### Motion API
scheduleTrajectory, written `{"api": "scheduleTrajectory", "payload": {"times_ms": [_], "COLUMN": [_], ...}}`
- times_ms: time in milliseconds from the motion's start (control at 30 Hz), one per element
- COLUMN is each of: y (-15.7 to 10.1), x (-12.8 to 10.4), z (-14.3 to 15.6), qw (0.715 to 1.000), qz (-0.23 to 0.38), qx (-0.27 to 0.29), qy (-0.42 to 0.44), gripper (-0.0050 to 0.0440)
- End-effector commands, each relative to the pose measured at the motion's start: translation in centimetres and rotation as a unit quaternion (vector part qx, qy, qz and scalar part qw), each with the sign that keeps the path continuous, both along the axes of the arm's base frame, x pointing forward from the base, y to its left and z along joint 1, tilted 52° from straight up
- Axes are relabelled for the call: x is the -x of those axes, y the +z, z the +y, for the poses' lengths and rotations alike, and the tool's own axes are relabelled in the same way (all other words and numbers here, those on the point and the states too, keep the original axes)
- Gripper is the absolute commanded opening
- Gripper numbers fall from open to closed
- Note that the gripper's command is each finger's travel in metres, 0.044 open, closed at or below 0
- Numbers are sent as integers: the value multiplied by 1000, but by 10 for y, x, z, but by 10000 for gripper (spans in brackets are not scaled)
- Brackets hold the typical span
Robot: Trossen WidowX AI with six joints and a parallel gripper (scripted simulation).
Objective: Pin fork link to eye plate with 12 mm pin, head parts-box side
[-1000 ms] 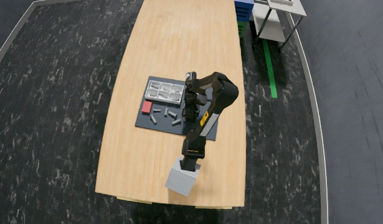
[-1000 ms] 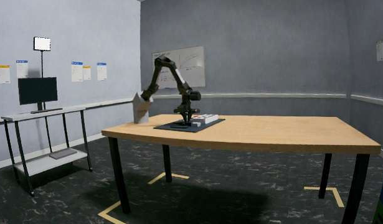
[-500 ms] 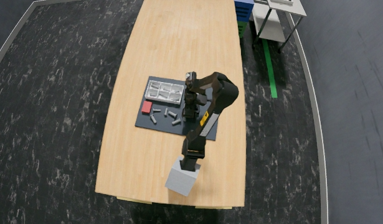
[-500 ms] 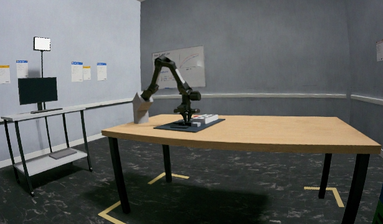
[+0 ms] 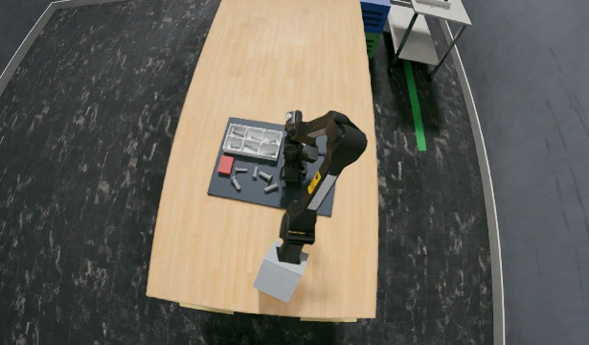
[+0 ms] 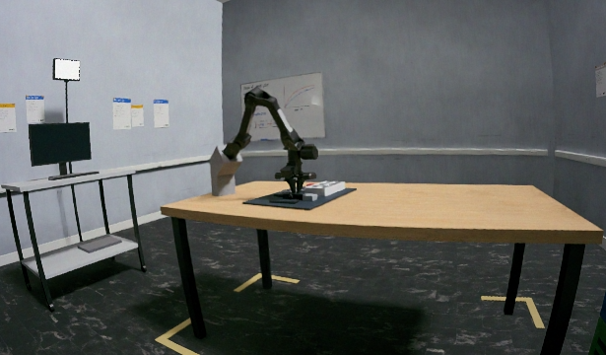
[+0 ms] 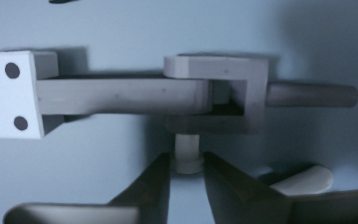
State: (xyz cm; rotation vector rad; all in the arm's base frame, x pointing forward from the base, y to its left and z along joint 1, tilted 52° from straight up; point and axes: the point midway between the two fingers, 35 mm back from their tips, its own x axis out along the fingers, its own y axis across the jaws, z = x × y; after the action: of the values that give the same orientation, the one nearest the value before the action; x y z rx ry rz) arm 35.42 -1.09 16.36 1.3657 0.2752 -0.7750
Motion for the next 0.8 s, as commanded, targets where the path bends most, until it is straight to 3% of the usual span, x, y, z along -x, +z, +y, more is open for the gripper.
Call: {"api": "scheduleTrajectory", "payload": {"times_ms": [0,767], "y": [11,11], "x": [4,5], "z": [-12,-15], "qw": [1000,1000], "qz": [-15,-15], "qx": [7,9], "qy": [-18,-21], "gripper": [-50,-50]}}
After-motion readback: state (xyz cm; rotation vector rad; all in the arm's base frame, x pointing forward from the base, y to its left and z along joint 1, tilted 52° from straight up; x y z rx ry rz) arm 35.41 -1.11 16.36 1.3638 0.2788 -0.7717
